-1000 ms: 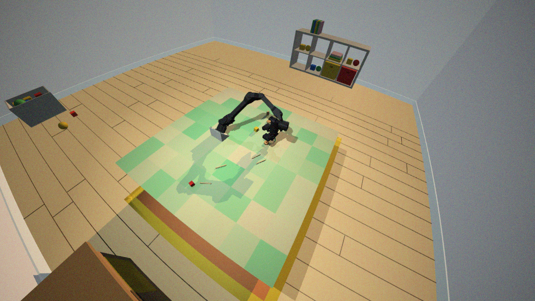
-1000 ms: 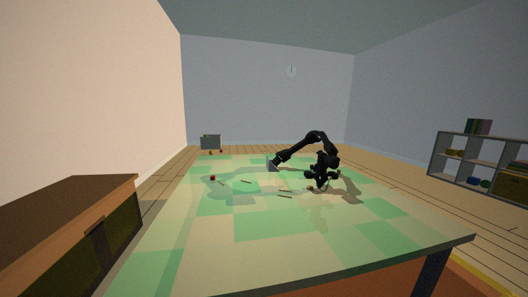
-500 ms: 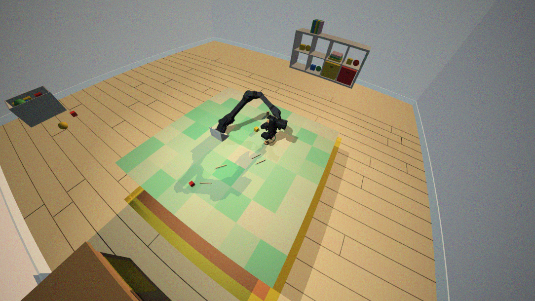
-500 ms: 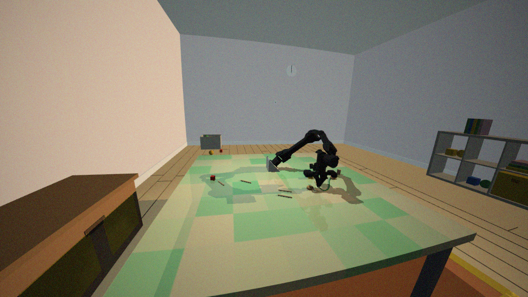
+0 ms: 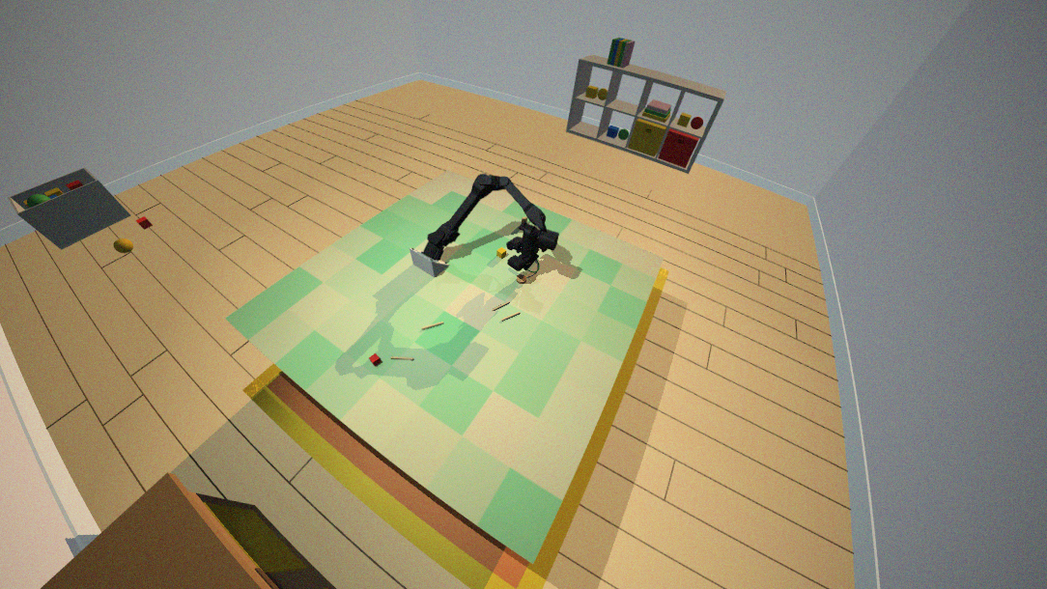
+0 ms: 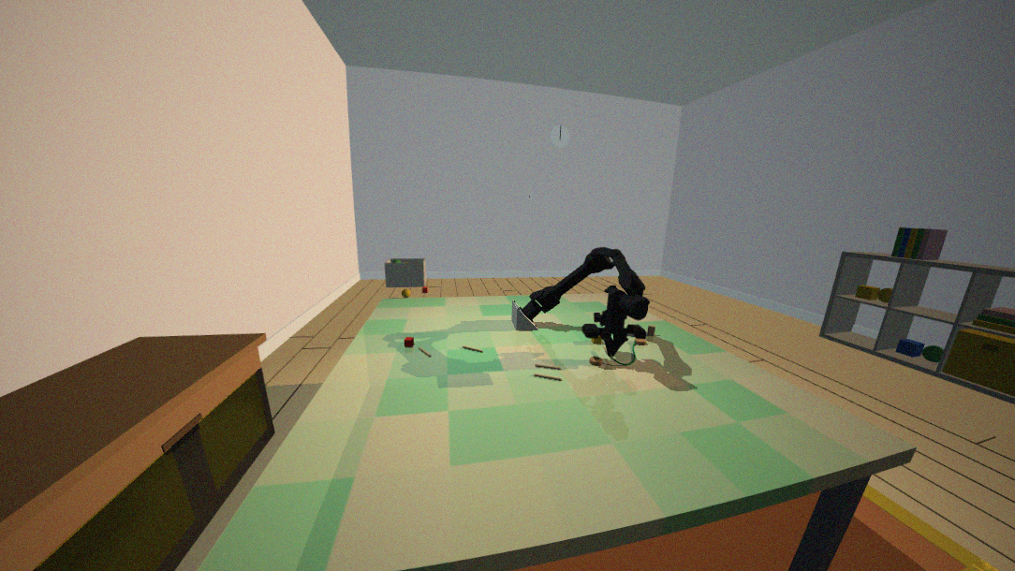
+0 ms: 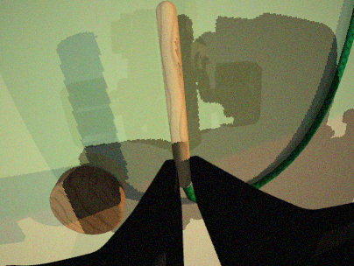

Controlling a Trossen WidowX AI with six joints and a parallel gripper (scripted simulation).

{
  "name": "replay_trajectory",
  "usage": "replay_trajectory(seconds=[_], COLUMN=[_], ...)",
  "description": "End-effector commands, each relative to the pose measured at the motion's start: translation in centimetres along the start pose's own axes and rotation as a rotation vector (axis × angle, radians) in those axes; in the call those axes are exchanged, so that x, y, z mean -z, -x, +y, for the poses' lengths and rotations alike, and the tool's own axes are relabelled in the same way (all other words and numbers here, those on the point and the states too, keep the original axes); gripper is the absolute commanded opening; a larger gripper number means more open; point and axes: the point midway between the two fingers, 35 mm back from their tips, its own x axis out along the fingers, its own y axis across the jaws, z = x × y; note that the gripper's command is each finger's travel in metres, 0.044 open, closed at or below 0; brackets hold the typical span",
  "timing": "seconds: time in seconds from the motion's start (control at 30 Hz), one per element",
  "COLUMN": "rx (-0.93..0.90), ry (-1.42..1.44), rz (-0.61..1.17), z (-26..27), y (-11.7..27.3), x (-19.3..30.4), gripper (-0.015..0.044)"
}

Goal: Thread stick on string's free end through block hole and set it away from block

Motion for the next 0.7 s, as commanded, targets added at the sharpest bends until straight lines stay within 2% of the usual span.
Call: replay_trajectory(seconds=[0.0,0.67], rx=[0.0,0.001], ry=[0.001,0.0], rz=[0.005,0.004], z=[-0.1,0.0], y=[0.1,0.1], x=[-0.6,-3.2], gripper=[0.0,0.0])
